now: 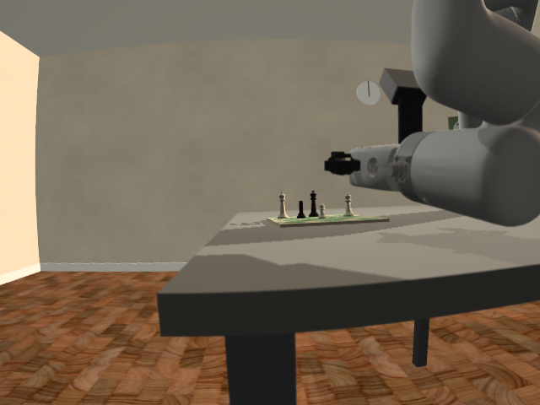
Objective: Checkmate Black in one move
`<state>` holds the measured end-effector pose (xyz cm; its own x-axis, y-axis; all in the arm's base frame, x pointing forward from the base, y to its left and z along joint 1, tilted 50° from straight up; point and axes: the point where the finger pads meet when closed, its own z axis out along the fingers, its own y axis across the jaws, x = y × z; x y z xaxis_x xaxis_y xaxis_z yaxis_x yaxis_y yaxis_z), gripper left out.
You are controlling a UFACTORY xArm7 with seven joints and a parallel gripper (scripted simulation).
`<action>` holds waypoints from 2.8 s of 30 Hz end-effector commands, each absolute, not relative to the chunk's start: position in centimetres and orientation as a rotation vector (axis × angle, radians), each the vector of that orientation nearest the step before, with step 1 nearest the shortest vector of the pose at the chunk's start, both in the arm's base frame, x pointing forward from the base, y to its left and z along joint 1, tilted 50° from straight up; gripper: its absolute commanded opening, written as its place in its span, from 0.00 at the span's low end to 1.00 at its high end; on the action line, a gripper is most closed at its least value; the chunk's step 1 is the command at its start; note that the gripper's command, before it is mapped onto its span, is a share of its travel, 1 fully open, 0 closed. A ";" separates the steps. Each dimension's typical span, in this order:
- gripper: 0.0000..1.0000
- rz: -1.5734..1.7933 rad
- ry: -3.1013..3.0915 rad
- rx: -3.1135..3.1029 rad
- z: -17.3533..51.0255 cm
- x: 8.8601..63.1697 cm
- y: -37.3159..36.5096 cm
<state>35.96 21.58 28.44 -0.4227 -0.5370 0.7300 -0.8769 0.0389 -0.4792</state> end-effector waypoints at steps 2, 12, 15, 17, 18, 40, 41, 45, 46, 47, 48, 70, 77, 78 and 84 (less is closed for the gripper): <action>1.00 1.335 -1.981 1.430 29.3 35.5 20.8; 1.00 1.335 -1.981 1.430 32.6 33.5 17.3; 1.00 1.335 -1.981 1.430 33.6 32.8 16.2; 1.00 1.335 -1.981 1.430 34.0 32.6 15.8; 1.00 1.335 -1.981 1.430 34.1 32.5 15.6; 1.00 0.633 -2.611 1.183 26.2 37.3 -2.7; 1.00 0.633 -2.611 1.183 26.2 37.3 -2.7; 1.00 0.483 -2.719 1.122 24.1 37.0 -4.9; 1.00 0.322 -2.826 1.052 21.8 36.5 -6.8; 1.00 0.322 -2.826 1.052 21.8 36.5 -6.8; 1.00 0.322 -2.826 1.052 21.8 36.5 -6.8; 1.00 -0.985 -3.350 0.348 11.7 33.7 -6.0; 1.00 -1.280 -3.375 0.158 11.9 33.9 -4.2; 1.00 -1.303 -3.376 0.143 11.9 33.9 -4.1; 1.00 -1.314 -3.376 0.136 12.0 33.9 -4.0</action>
<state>33.87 -3.87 11.94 -0.8842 0.0987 -0.4565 -0.2360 0.7491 0.6190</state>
